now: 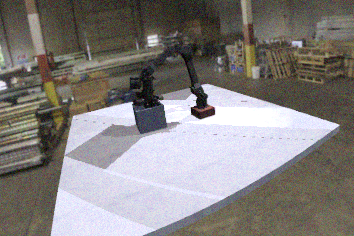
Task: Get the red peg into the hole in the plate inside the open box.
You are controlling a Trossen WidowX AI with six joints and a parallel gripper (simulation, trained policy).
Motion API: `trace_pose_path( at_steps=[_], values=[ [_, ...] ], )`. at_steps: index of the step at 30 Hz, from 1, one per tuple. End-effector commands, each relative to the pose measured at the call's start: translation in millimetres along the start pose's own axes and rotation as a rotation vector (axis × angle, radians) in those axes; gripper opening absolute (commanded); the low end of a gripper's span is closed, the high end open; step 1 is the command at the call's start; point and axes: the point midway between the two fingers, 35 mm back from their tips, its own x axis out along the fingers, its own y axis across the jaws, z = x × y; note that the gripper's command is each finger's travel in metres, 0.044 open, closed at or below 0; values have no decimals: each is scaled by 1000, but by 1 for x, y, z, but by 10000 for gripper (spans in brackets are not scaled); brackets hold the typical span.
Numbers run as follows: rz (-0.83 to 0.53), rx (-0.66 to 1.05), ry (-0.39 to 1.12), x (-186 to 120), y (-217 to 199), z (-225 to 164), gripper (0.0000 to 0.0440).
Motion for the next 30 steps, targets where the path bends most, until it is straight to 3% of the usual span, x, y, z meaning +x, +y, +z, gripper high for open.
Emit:
trace_pose_path(
  at_steps=[1,4,17,30],
  values=[
    [-18,-14,5,7,0,1,52],
    [-31,-24,13,9,0,1,114],
    [21,12,107,-15,8,9,185],
    [151,25,171,-54,25,23,223]
  ],
)
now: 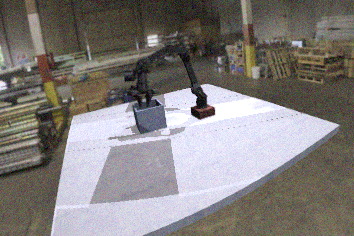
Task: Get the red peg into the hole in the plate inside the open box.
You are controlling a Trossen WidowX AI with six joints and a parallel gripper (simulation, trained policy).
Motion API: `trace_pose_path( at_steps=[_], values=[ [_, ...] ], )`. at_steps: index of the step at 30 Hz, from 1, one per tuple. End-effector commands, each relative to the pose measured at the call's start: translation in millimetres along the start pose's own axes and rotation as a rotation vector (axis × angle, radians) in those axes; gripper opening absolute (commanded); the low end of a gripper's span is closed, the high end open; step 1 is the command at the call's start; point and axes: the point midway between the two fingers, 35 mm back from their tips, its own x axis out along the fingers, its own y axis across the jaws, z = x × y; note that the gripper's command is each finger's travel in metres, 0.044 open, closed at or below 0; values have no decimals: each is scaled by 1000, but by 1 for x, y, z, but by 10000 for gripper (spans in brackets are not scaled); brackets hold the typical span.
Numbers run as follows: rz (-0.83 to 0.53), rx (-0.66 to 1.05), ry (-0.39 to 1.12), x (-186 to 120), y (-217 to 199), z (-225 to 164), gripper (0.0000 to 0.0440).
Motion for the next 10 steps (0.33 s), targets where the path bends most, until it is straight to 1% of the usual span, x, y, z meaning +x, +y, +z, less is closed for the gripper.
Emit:
trace_pose_path(
  at_steps=[1,10],
  values=[
    [42,-4,10,-12,6,2,225],
    [128,-21,31,-38,20,9,245]
  ],
)
